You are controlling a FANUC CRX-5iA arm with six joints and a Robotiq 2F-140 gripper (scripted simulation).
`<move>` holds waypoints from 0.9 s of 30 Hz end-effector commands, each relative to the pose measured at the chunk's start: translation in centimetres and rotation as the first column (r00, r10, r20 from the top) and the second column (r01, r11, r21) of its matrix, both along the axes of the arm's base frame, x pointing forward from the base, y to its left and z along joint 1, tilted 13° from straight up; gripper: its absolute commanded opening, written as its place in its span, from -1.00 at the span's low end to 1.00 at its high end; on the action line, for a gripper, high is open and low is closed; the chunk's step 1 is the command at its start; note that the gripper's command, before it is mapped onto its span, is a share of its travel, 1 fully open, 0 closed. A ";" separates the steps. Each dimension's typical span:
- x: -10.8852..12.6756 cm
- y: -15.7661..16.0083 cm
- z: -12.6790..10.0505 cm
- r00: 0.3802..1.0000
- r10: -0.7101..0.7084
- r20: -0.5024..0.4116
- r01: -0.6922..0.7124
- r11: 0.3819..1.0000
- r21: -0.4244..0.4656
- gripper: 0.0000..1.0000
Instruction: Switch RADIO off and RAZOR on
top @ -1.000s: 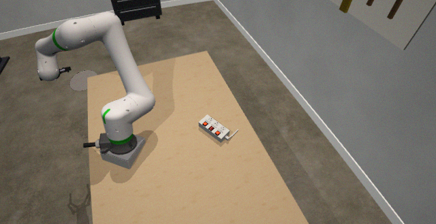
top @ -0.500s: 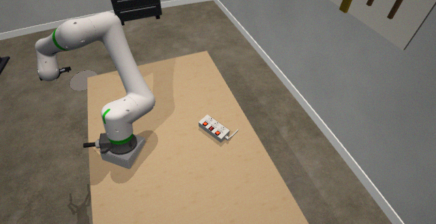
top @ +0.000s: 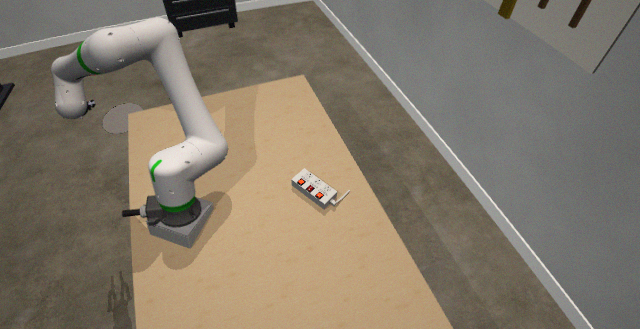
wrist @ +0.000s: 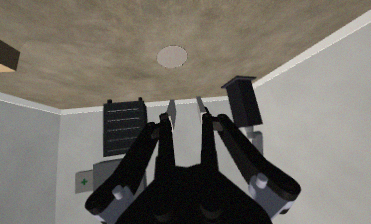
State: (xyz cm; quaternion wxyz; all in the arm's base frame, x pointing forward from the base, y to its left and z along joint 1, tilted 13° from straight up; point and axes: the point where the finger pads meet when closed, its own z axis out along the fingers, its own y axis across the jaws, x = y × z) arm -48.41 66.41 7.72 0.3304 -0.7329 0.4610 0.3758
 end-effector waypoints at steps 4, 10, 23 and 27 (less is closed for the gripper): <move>0.0 0.0 0.0 1.000 0.000 0.000 0.000 1.000 0.000 -1.00; 0.0 0.0 0.0 1.000 0.000 0.000 0.000 1.000 0.000 -1.00; 1.9 1.8 1.0 1.000 0.010 0.017 -0.010 1.000 0.026 -1.00; 5.9 5.2 3.0 0.998 0.027 0.058 -0.032 0.997 0.076 -1.00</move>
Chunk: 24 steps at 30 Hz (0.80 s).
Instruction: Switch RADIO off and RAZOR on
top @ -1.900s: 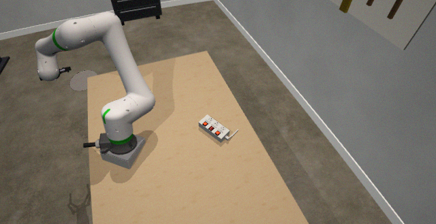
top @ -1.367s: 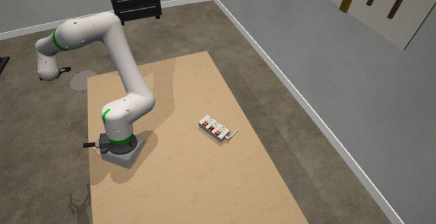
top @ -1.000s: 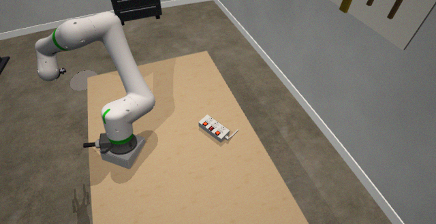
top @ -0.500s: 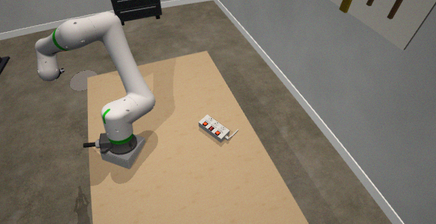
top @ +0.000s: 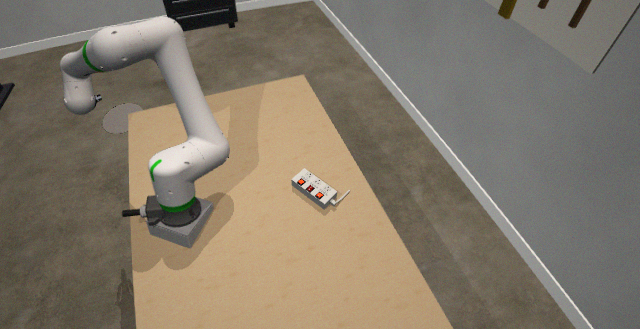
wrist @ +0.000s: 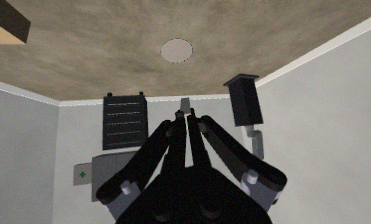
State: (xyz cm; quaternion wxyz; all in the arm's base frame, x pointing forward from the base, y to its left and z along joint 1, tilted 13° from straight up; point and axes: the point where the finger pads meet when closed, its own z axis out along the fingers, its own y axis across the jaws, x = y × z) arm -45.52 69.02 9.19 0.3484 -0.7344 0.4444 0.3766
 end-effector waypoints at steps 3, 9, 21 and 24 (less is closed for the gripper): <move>6.3 4.8 2.9 0.997 0.028 0.065 -0.033 0.997 0.073 -1.00; 12.8 8.3 5.5 0.989 0.046 0.143 -0.065 0.989 0.135 -1.00; 24.9 11.9 9.3 0.953 0.062 0.298 -0.129 0.969 0.210 -1.00; 28.4 12.4 10.2 0.936 0.065 0.346 -0.149 0.963 0.224 -1.00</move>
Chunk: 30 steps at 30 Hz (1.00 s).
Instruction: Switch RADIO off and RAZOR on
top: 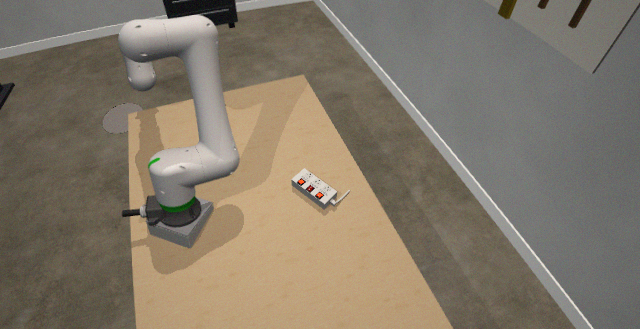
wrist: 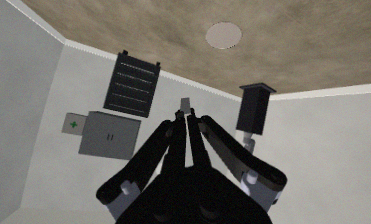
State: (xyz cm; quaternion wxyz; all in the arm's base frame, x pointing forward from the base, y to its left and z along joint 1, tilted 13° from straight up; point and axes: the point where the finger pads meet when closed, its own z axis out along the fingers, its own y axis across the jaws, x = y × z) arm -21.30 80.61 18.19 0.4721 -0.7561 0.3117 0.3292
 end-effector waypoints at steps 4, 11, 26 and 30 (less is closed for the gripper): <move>7.8 1.0 2.1 0.994 0.026 0.107 -0.031 0.999 0.041 -1.00; 18.8 0.1 4.1 0.958 0.046 0.284 -0.068 0.995 0.071 -1.00; 35.7 -6.0 5.8 0.846 0.079 0.527 -0.115 0.993 0.036 -1.00; 39.3 -8.3 5.9 0.808 0.093 0.581 -0.124 0.992 0.013 -1.00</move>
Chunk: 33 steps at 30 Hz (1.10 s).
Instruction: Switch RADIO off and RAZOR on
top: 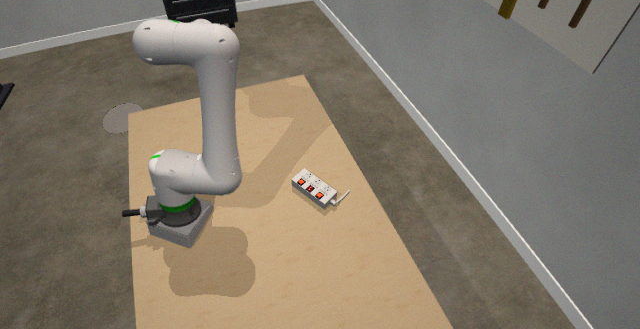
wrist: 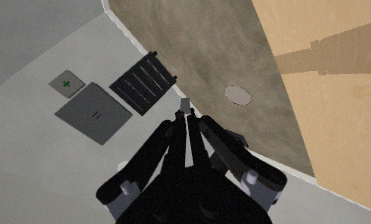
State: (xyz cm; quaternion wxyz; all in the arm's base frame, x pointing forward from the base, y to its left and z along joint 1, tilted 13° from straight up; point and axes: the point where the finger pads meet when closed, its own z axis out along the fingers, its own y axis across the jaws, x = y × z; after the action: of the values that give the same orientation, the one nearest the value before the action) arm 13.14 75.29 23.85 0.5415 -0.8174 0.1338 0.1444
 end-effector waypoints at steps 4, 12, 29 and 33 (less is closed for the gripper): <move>8.6 -5.7 0.2 0.989 0.034 0.147 -0.031 0.999 -0.026 -1.00; 14.5 -11.2 -0.1 0.963 0.057 0.265 -0.035 0.996 -0.086 -1.00; 25.0 -27.0 -1.5 0.892 0.131 0.433 -0.020 0.968 -0.251 -1.00; 26.7 -31.1 -1.9 0.875 0.154 0.458 -0.013 0.955 -0.297 -1.00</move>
State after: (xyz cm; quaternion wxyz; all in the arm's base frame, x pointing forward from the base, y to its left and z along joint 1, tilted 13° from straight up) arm 38.15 48.23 22.12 0.4430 -0.8953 -0.0075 -0.0464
